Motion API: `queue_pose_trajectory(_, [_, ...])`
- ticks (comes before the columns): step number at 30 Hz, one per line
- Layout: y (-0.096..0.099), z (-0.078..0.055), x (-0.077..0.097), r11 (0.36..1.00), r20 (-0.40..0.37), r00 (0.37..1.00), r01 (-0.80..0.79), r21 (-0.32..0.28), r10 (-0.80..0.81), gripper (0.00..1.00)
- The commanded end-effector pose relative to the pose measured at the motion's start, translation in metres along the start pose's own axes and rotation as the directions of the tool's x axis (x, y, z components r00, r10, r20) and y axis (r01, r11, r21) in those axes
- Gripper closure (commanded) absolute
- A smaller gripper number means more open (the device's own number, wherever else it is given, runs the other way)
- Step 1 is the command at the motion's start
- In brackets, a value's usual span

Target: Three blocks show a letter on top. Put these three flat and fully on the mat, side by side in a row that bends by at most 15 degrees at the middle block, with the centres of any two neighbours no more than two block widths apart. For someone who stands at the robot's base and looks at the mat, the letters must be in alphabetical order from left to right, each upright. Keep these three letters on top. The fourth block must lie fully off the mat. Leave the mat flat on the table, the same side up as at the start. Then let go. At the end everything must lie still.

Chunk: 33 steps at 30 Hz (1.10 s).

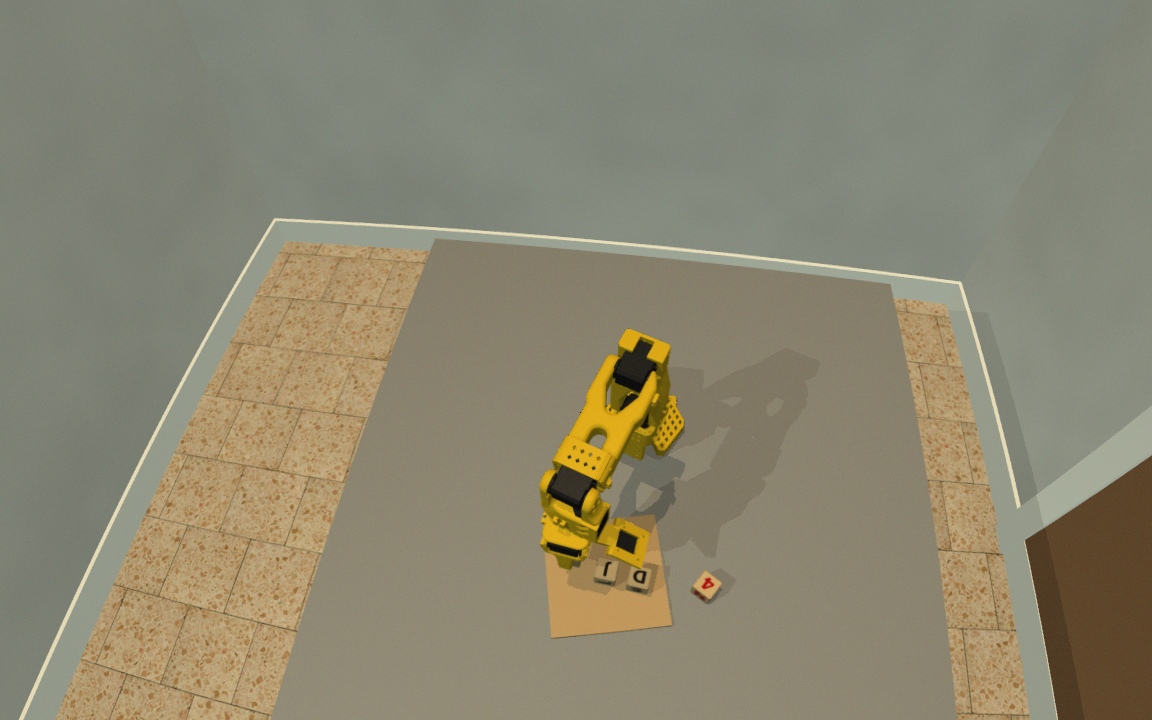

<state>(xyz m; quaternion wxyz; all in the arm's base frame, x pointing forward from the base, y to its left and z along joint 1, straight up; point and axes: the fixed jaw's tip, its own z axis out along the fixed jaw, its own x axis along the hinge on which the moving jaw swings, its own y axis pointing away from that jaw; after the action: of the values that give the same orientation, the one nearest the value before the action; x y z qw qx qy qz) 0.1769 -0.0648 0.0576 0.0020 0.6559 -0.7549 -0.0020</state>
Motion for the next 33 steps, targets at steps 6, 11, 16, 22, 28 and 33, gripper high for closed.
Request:
queue_pose_trajectory(6, [-0.0060,-0.0083,0.0002,0.998,-0.011,1.000,0.009,0.058,-0.008,1.00])
queue_pose_trajectory(11, [-0.0058,-0.0087,0.0002,0.998,-0.011,1.000,0.017,0.059,-0.016,1.00])
queue_pose_trajectory(16, [-0.0058,-0.0087,0.0002,0.998,-0.011,1.000,0.017,0.059,-0.016,1.00])
queue_pose_trajectory(22, [-0.0058,-0.0087,0.0002,0.998,-0.011,1.000,0.017,0.059,-0.016,1.00])
queue_pose_trajectory(28, [-0.0059,-0.0079,0.0002,0.998,-0.011,1.000,0.017,0.059,-0.016,1.00])
queue_pose_trajectory(33, [-0.0063,-0.0046,0.0004,0.998,-0.011,1.000,0.017,0.059,-0.016,1.00])
